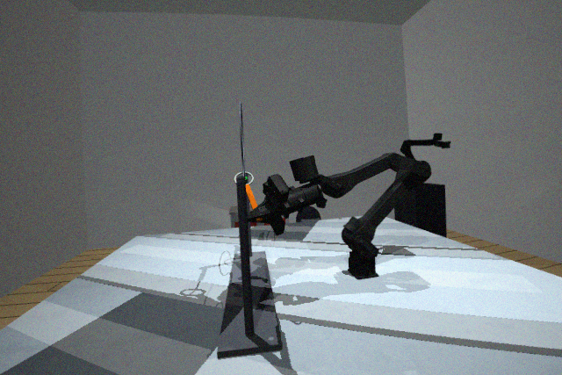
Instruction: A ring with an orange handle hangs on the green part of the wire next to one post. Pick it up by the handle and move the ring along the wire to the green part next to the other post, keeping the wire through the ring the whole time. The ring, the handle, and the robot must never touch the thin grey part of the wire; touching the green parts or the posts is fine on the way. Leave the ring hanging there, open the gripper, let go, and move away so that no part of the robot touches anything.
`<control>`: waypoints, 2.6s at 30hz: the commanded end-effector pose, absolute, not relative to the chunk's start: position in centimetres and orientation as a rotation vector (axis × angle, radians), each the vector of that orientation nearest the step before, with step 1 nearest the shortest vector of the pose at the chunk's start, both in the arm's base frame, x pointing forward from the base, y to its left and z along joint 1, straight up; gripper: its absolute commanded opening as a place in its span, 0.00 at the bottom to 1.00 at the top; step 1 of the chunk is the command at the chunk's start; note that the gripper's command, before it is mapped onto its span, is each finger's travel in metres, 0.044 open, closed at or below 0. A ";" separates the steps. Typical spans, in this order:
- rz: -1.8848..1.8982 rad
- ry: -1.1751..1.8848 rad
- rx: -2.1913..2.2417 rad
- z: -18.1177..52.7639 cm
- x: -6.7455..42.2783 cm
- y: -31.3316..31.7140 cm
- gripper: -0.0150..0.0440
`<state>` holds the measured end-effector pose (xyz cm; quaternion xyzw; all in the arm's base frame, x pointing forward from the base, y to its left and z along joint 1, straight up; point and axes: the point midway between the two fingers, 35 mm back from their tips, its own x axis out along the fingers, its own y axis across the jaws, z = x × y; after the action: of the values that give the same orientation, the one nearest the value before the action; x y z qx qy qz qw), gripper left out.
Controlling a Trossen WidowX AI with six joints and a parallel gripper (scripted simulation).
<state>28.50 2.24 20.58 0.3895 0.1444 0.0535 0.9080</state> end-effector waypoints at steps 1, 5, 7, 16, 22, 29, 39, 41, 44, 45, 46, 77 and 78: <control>0.146 0.318 0.862 22.1 27.9 2.9 0.00; 0.173 0.349 0.914 22.9 27.5 3.3 0.00; 0.189 0.367 0.943 23.3 27.2 3.5 0.00; 0.245 0.423 1.036 24.8 26.4 4.1 0.00; 0.289 0.461 1.100 26.0 25.8 4.4 0.00; 0.349 0.497 1.196 27.6 25.2 4.7 0.00; 0.382 0.485 1.308 29.3 25.1 5.2 0.00; 0.386 0.482 1.326 29.6 25.1 5.3 0.00; 0.395 0.479 1.356 30.1 25.1 5.3 0.00; 0.397 0.477 1.366 30.2 25.1 5.4 0.00; 0.400 0.476 1.376 30.4 25.1 5.4 0.00; 0.501 0.431 1.737 36.1 25.0 5.1 0.00; 0.505 0.429 1.749 36.3 25.0 5.0 0.00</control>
<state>25.09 5.13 35.39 0.7440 0.1890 0.2100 0.6055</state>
